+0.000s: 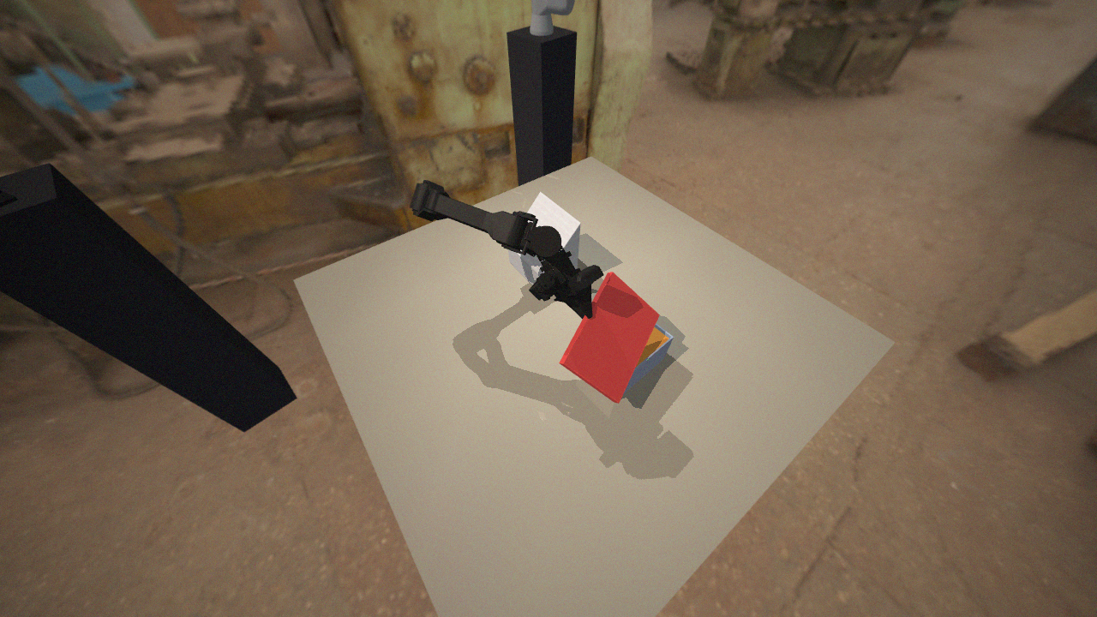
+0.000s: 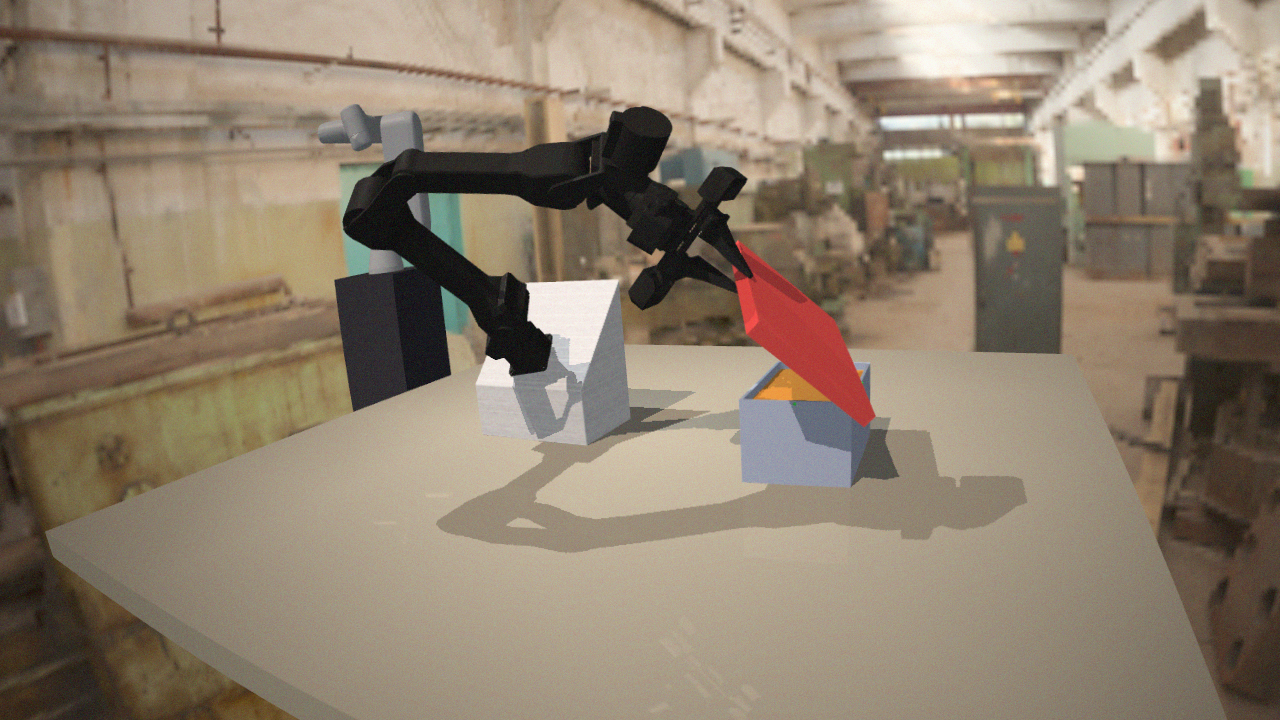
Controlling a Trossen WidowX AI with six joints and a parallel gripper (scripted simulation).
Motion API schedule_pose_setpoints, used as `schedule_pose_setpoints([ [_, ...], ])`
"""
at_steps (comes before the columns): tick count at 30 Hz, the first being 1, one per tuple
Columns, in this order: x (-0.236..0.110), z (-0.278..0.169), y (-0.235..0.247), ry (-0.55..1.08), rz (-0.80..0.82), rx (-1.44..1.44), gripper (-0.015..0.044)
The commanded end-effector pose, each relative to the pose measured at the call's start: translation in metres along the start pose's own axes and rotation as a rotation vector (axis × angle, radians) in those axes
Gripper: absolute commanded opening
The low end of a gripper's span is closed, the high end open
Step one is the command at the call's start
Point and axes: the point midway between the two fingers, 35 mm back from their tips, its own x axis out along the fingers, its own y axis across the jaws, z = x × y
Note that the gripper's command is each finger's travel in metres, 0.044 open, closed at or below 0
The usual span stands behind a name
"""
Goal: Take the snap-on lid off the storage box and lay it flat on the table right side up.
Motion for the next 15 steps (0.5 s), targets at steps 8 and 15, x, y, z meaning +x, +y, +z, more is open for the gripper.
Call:
schedule_pose_setpoints([
  [8,-0.002,0.026,0.001,-0.006,0.005,0.004,0.0],
  [15,-0.002,0.04,0.001,-0.006,0.005,0.003,0.0],
])
